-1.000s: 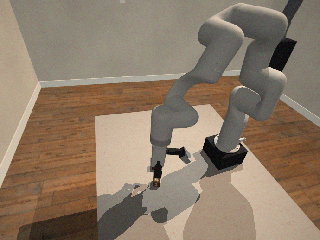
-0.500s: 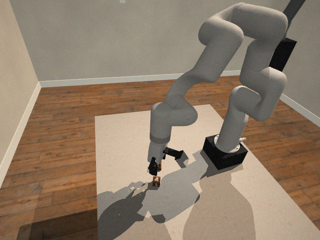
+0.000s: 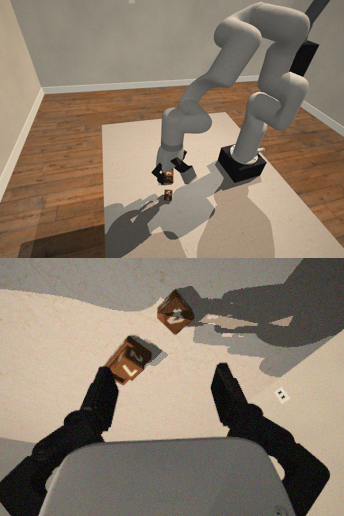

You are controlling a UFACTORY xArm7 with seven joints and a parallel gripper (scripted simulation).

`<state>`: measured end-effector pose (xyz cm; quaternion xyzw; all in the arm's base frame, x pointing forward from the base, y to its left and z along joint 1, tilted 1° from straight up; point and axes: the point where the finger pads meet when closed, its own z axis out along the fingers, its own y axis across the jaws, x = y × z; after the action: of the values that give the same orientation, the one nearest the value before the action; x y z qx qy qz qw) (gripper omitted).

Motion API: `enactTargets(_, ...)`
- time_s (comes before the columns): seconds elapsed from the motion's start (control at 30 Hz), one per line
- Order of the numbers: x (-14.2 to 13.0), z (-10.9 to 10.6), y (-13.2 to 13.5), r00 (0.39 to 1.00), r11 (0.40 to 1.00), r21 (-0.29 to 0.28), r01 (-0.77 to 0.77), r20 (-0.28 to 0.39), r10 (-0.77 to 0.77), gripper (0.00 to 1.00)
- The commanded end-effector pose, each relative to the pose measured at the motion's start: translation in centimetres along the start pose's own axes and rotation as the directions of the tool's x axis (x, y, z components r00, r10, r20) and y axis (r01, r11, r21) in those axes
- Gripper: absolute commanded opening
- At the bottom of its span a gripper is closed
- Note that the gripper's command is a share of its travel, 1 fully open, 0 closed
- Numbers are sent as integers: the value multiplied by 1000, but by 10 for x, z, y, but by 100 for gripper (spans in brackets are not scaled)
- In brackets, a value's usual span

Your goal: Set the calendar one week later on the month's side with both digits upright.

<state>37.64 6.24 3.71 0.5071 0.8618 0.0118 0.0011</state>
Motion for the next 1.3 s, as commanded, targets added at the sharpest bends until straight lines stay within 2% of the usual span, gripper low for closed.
enactTargets(0.0, -4, -1, -2, 985, 985, 0, -173, 18, 172, 100)
enactTargets(0.2, -8, -1, -6, 941, 941, -3, -338, 18, 338, 100)
enactTargets(0.27, -8, -1, -6, 941, 941, -3, -338, 18, 338, 100)
enactTargets(0.33, -10, -1, -8, 899, 899, -5, -438, 18, 438, 100)
enactTargets(0.5, -12, -1, -10, 847, 847, -7, -531, 17, 531, 100)
enactTargets(0.77, -18, -2, -15, 687, 687, -11, -727, 15, 727, 100)
enactTargets(0.87, -18, -2, -16, 674, 674, -11, -738, 15, 739, 100)
enactTargets(0.9, -20, -2, -18, 605, 605, -12, -796, 14, 796, 100)
enactTargets(1.03, -22, -2, -20, 531, 531, -14, -847, 12, 848, 100)
enactTargets(1.27, -26, -2, -24, 339, 339, -16, -941, 9, 941, 100)
